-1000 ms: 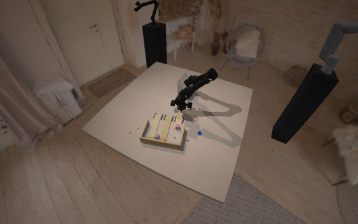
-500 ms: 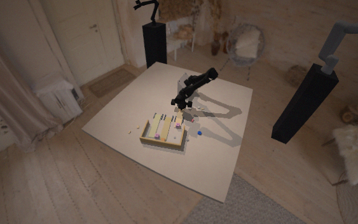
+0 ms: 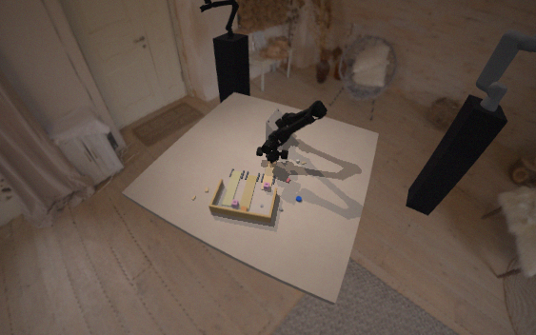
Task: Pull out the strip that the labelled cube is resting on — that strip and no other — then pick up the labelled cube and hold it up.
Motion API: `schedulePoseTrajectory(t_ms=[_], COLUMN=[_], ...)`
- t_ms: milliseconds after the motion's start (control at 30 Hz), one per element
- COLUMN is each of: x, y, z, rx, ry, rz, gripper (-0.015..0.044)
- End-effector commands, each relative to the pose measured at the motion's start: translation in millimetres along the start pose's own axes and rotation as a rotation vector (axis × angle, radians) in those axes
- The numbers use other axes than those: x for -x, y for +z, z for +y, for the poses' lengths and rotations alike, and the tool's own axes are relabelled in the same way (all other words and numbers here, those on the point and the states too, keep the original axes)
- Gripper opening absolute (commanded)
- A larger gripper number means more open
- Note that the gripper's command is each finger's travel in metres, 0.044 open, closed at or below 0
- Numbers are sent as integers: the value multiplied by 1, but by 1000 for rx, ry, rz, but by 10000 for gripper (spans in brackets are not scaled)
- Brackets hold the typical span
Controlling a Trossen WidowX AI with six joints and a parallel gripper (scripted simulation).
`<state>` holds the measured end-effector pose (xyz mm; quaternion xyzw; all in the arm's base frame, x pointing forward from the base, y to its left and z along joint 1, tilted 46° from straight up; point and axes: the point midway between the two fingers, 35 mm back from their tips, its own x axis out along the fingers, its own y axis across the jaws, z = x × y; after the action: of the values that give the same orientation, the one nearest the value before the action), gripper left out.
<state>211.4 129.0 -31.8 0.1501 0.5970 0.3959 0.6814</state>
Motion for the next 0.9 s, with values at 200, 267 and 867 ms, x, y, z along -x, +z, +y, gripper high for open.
schedulePoseTrajectory(t_ms=[200, 267, 867], x=[-4, -4, -4], y=[-23, -24, -27], z=[2, 2, 2], rx=[-17, -17, -18], ry=[6, 6, 6], rz=[34, 34, 34], gripper=[0, 0, 0])
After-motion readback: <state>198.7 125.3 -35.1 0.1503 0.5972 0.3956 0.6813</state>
